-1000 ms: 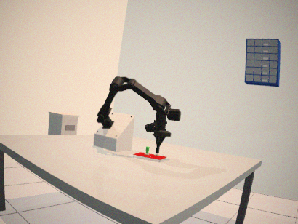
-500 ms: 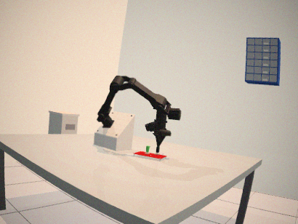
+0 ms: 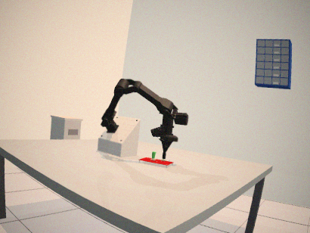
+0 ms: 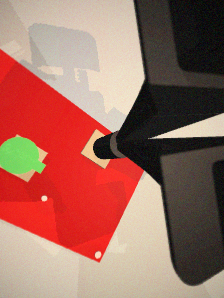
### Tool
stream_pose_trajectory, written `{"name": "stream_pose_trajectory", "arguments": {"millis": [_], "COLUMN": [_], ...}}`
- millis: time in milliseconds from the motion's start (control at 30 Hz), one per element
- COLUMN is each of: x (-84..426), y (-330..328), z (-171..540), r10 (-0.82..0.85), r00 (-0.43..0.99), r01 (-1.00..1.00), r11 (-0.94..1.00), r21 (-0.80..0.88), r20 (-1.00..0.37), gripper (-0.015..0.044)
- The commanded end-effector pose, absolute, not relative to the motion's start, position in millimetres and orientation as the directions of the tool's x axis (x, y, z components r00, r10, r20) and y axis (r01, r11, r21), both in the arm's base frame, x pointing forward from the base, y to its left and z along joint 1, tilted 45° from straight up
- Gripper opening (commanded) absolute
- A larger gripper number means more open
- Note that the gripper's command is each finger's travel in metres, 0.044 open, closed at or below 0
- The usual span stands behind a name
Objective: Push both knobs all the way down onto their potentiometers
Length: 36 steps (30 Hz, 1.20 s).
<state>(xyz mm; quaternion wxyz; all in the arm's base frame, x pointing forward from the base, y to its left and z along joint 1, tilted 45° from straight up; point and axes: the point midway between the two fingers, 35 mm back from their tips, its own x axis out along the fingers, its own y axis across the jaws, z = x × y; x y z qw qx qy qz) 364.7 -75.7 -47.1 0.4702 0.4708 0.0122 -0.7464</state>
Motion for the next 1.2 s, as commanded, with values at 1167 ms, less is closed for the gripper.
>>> {"name": "stream_pose_trajectory", "arguments": {"millis": [1167], "x": [365.7], "y": [-75.3], "z": [-45.4], "r10": [-0.694], "r00": [-0.118], "r01": [0.711], "r11": [-0.558], "r21": [0.427], "r20": [-0.710], "gripper": [0.0000]}}
